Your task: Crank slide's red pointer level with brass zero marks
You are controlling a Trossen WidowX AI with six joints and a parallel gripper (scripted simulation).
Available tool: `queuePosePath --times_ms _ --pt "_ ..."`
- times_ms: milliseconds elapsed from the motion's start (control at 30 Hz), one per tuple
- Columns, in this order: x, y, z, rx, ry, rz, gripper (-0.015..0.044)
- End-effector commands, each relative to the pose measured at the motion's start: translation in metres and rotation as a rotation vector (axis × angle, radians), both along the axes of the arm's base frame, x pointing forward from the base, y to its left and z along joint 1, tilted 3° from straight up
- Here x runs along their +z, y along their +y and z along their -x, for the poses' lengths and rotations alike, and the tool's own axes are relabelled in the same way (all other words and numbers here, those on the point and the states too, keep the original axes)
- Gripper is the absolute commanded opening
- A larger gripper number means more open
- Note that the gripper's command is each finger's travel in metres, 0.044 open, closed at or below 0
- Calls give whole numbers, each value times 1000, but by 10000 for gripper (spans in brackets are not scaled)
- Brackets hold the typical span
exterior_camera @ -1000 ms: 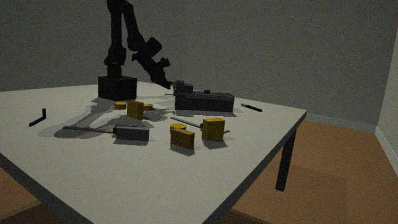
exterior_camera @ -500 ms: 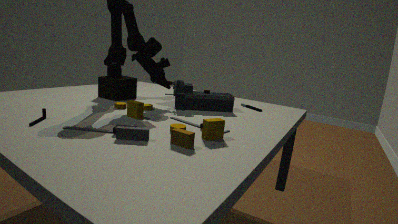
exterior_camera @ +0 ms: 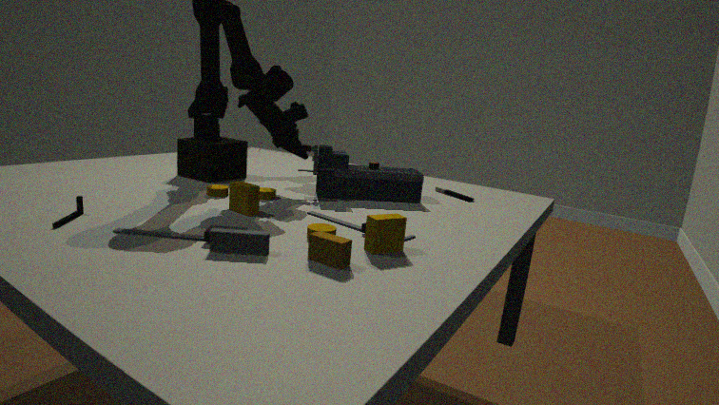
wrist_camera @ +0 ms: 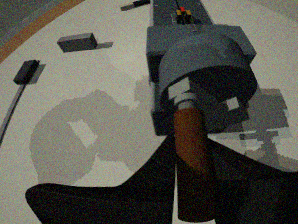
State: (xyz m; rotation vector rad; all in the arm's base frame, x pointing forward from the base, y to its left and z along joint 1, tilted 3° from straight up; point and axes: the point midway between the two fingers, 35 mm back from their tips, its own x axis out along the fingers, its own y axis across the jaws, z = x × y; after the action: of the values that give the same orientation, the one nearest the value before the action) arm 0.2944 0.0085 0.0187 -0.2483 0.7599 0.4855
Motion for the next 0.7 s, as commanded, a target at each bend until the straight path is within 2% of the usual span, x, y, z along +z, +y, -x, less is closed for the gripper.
queuePosePath --times_ms 0,667 --pt "7 -6 -3 -6 -19 6 0" --pt "11 -16 -9 -6 -20 6 0"
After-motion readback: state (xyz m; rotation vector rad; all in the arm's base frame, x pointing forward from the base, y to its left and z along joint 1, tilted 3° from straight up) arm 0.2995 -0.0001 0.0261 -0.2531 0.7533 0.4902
